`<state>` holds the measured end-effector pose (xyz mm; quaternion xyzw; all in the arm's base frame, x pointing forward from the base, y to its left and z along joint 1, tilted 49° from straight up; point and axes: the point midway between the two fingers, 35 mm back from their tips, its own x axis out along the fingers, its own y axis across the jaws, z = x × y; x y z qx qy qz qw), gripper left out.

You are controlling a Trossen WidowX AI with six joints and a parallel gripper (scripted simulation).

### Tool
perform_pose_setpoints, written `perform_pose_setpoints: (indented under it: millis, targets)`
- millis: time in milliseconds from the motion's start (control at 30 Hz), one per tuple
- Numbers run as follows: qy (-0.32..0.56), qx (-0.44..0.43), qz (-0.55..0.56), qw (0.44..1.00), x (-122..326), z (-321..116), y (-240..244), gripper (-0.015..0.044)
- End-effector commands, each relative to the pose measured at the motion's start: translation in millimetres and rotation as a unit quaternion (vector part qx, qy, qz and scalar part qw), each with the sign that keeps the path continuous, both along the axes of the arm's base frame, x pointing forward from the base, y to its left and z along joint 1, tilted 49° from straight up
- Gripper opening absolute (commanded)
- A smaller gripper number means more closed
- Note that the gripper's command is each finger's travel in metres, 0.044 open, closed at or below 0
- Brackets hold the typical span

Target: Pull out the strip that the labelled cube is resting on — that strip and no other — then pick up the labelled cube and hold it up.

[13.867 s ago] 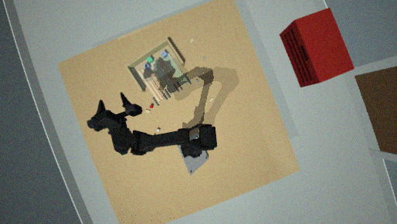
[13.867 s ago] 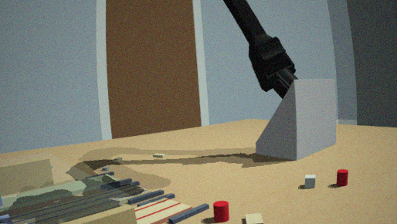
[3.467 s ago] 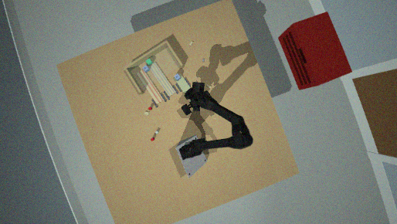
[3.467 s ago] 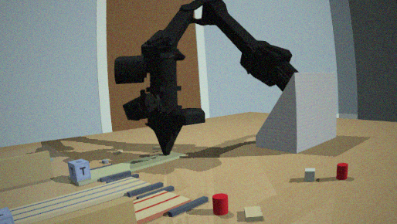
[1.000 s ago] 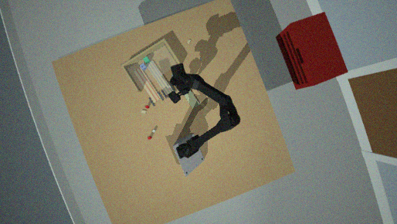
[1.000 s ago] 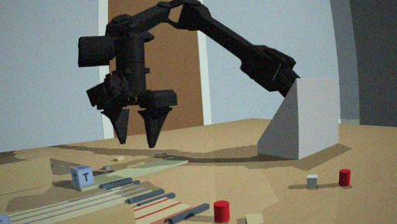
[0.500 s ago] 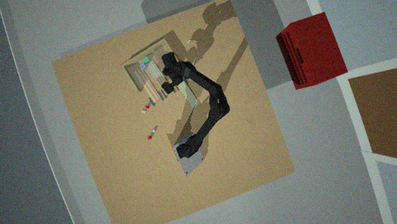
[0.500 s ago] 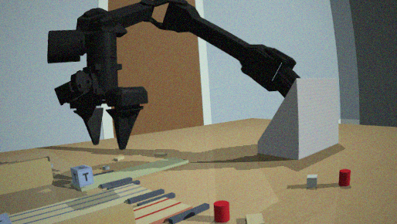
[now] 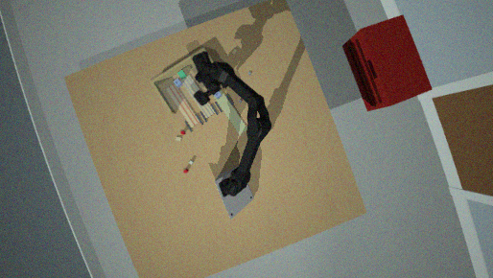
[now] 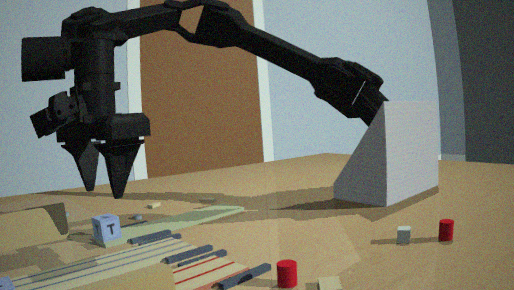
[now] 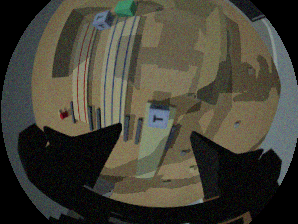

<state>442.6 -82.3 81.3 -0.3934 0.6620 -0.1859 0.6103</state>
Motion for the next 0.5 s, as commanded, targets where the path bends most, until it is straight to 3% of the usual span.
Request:
perform_pose_setpoints:
  millis: [0, 133, 467]
  targets:
    - [0.001, -0.003, -0.002, 1.000, 3, -2, -2, 0.0361]
    - [0.001, -0.003, -0.002, 1.000, 4, -6, -7, 0.0256]
    - [0.001, -0.003, -0.002, 1.000, 5, -17, -19, 0.0250]
